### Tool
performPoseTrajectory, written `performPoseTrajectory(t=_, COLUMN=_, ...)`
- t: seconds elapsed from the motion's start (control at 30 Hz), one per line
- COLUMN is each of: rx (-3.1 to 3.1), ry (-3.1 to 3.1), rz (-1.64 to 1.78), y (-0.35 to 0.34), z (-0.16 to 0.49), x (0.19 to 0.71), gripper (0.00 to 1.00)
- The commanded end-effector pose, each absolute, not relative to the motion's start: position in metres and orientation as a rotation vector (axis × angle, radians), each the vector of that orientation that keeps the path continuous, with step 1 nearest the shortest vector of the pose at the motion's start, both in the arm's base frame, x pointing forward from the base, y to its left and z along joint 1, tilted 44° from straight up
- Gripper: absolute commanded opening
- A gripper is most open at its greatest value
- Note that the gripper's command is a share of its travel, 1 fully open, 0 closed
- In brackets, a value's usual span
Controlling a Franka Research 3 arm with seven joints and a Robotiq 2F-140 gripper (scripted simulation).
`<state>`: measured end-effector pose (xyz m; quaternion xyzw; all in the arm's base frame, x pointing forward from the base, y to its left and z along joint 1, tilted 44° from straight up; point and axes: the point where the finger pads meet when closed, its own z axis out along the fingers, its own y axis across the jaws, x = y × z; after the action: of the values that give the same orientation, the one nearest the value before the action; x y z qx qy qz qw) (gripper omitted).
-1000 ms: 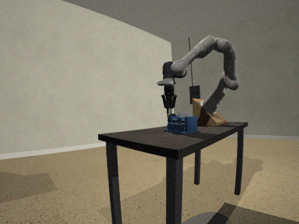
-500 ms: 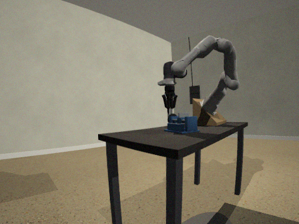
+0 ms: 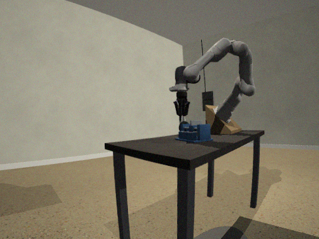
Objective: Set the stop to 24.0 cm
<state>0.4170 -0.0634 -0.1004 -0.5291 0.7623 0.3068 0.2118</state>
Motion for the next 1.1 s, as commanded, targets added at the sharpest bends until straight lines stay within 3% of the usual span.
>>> performPoseTrajectory(t=0.0, rx=-1.471, ry=2.112, rz=0.86, y=-0.06, z=-0.102, x=0.411, gripper=0.04)
performPoseTrajectory(t=1.07, rx=-1.471, ry=2.112, rz=0.86, y=-0.039, z=-0.115, x=0.395, gripper=0.04)
